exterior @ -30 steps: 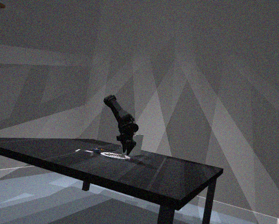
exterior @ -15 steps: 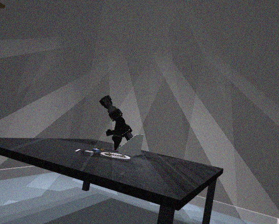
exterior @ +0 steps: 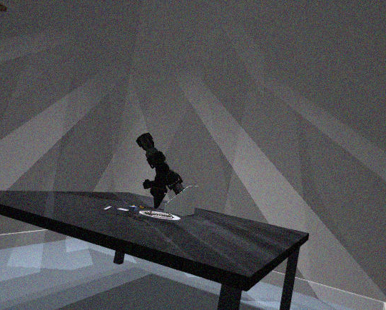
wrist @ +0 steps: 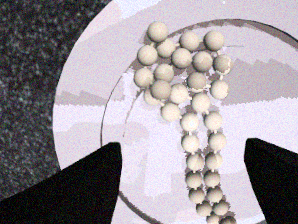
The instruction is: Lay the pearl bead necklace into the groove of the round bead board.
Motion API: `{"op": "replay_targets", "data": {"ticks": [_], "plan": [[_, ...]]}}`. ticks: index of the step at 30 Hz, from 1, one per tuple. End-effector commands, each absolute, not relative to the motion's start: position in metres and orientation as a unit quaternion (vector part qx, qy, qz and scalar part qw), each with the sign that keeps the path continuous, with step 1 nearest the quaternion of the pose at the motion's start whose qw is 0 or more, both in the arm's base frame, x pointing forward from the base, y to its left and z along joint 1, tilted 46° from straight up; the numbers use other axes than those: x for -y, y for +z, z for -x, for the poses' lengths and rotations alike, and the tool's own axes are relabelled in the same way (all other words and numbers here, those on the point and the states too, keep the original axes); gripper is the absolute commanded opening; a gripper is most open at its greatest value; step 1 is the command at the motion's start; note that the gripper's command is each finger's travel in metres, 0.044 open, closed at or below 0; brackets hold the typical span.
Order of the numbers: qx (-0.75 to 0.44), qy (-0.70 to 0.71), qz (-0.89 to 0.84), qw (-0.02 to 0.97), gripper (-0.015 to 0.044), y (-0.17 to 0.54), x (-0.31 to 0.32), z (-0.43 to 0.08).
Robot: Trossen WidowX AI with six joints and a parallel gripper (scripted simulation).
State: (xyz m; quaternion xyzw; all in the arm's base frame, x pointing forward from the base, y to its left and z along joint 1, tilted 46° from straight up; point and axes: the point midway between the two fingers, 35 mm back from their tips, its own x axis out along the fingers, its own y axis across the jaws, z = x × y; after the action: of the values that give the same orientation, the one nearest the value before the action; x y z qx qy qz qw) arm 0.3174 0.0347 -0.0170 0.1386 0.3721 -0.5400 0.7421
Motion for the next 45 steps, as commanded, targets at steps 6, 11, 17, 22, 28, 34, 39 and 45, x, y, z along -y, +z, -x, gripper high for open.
{"op": "replay_targets", "data": {"ticks": [6,11,17,22,28,34,39,45], "plan": [[-0.373,-0.542,-0.134,0.741,0.025,-0.026,-0.024,-0.317],[-0.373,-0.544,-0.132,0.74,0.025,-0.031,-0.018,-0.318],[-0.373,-0.545,-0.13,0.739,0.025,-0.037,-0.011,-0.318],[-0.373,-0.545,-0.13,0.739,0.025,-0.037,-0.01,-0.318],[-0.373,-0.544,-0.135,0.739,0.0145,-0.037,-0.012,-0.319],[-0.373,-0.544,-0.135,0.739,0.0046,-0.037,-0.012,-0.319],[-0.373,-0.544,-0.135,0.739,0.0013,-0.037,-0.012,-0.319],[-0.373,-0.544,-0.135,0.739,0.0,-0.037,-0.012,-0.319]]}}
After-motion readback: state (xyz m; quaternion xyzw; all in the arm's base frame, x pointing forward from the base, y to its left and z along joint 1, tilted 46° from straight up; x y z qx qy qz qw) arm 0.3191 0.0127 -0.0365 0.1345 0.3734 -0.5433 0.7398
